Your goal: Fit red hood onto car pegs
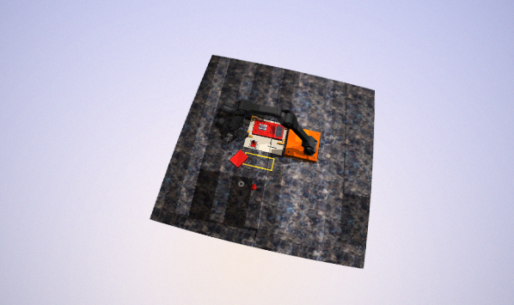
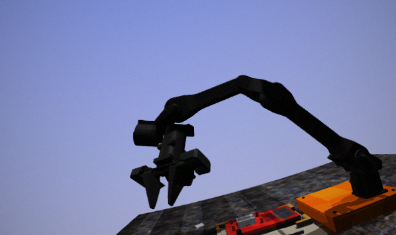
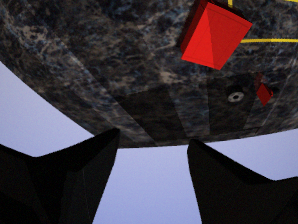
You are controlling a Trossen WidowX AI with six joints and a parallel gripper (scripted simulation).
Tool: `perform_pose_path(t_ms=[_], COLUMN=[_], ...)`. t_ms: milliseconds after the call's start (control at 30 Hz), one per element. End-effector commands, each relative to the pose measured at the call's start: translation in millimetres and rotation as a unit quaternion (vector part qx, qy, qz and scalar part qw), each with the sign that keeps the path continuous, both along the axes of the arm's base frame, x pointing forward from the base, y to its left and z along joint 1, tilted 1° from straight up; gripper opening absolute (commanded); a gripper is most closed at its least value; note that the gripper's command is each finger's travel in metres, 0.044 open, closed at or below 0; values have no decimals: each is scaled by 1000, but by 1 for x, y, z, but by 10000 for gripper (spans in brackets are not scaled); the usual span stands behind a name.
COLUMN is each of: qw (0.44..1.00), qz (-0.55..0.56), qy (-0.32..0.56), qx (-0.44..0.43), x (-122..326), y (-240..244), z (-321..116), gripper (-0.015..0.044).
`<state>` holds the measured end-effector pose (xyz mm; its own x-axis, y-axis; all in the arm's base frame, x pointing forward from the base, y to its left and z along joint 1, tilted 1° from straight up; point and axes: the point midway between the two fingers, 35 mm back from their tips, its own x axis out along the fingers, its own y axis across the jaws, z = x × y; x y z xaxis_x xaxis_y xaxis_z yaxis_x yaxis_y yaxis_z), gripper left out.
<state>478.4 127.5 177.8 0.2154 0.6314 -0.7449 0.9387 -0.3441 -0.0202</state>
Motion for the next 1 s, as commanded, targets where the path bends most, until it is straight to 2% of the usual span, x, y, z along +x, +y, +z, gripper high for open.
perform_pose_path(t_ms=[0,133,233,433,633,867,967], qw=[1000,986,953,828,632,337,235], qz=[6,127,240,464,667,845,884], qy=[-4,-81,-144,-248,-318,-353,-351], qx=[-3,-65,-116,-195,-234,-218,-199], x=[0,-6,-12,-25,-38,-54,-60], y=[1,10,19,33,44,54,57], z=[-1,-12,-22,-41,-57,-73,-78], gripper=[246,351,430,440,440,440,440])
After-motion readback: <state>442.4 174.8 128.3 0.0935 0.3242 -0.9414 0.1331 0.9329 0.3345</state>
